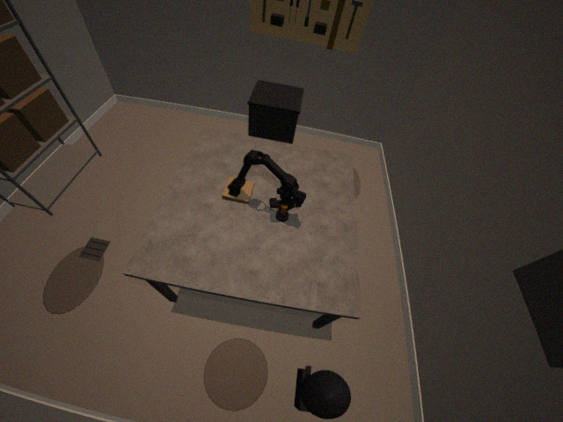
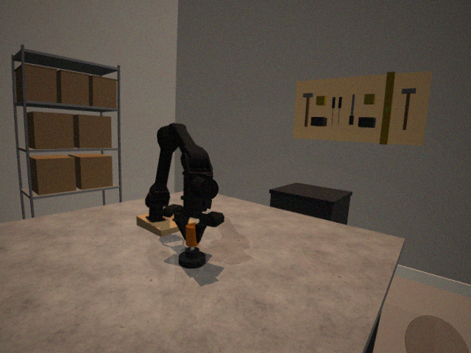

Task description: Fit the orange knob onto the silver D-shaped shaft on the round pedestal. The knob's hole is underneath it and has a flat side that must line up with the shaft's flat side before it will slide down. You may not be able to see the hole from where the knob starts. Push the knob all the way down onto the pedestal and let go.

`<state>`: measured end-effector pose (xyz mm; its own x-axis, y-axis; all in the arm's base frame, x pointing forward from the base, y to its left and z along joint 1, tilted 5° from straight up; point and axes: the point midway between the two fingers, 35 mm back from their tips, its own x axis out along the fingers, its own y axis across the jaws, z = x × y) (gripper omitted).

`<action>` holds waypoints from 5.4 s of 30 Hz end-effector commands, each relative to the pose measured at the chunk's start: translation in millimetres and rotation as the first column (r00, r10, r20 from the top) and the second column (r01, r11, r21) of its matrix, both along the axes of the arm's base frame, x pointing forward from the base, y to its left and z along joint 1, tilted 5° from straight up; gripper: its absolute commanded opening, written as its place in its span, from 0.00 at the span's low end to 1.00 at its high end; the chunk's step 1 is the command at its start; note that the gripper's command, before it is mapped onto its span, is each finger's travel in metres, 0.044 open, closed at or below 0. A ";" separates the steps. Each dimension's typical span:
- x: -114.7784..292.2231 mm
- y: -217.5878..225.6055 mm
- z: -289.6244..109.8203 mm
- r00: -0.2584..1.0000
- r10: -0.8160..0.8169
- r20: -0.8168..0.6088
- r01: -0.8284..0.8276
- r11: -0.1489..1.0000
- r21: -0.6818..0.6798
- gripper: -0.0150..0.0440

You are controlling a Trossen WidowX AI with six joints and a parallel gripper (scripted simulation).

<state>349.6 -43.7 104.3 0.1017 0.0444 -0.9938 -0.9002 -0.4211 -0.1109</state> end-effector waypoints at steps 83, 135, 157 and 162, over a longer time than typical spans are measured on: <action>-0.2 0.5 0.5 0.912 0.410 0.011 -0.409 0.911 -0.044 0.25; 1.0 0.4 -0.8 0.808 0.590 0.009 -0.588 0.806 -0.068 0.25; 2.0 0.1 3.9 0.668 0.744 0.002 -0.741 0.666 -0.090 0.25; 1.1 0.6 1.3 0.668 0.744 0.002 -0.741 0.666 -0.090 0.25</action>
<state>351.1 -43.8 107.3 0.1023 0.0444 -0.9938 -0.3038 -0.9499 -0.0737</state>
